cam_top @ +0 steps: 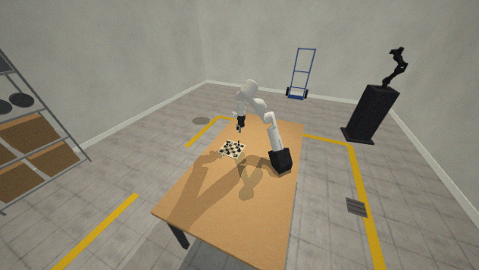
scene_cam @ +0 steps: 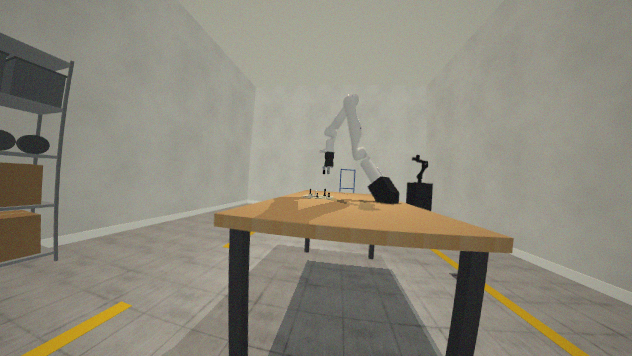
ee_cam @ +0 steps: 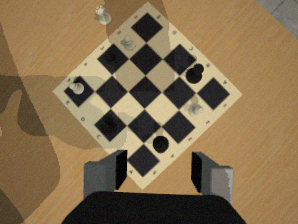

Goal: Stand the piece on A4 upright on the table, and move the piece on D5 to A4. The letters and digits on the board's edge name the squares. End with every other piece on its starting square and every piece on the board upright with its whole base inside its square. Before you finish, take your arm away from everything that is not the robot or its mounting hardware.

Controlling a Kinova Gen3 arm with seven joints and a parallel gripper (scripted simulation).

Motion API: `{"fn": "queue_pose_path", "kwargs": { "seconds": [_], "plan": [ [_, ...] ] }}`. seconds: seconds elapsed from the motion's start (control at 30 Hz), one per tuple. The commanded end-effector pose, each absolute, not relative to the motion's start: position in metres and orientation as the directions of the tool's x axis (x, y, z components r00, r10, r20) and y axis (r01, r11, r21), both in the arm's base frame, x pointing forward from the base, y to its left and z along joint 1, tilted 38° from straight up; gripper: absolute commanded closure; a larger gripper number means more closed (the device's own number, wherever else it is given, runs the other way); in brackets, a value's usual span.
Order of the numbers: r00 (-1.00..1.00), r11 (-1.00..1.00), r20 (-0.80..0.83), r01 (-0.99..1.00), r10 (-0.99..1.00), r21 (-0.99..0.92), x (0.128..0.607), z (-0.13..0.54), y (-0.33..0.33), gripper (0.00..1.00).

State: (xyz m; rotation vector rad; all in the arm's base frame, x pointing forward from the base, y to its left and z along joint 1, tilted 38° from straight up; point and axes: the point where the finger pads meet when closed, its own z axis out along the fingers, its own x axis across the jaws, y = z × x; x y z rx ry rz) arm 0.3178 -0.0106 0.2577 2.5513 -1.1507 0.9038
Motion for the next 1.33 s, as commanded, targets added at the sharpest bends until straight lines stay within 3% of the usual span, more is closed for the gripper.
{"fn": "queue_pose_path", "kwargs": {
  "seconds": [0.0, 1.3],
  "plan": [
    [0.510, -0.677, 0.606, -0.733, -0.610, -0.066, 0.3179, 0.2580, -0.0105, 0.00],
    [0.510, -0.677, 0.606, -0.733, -0.610, -0.066, 0.3179, 0.2580, -0.0105, 0.00]
  ]
}}
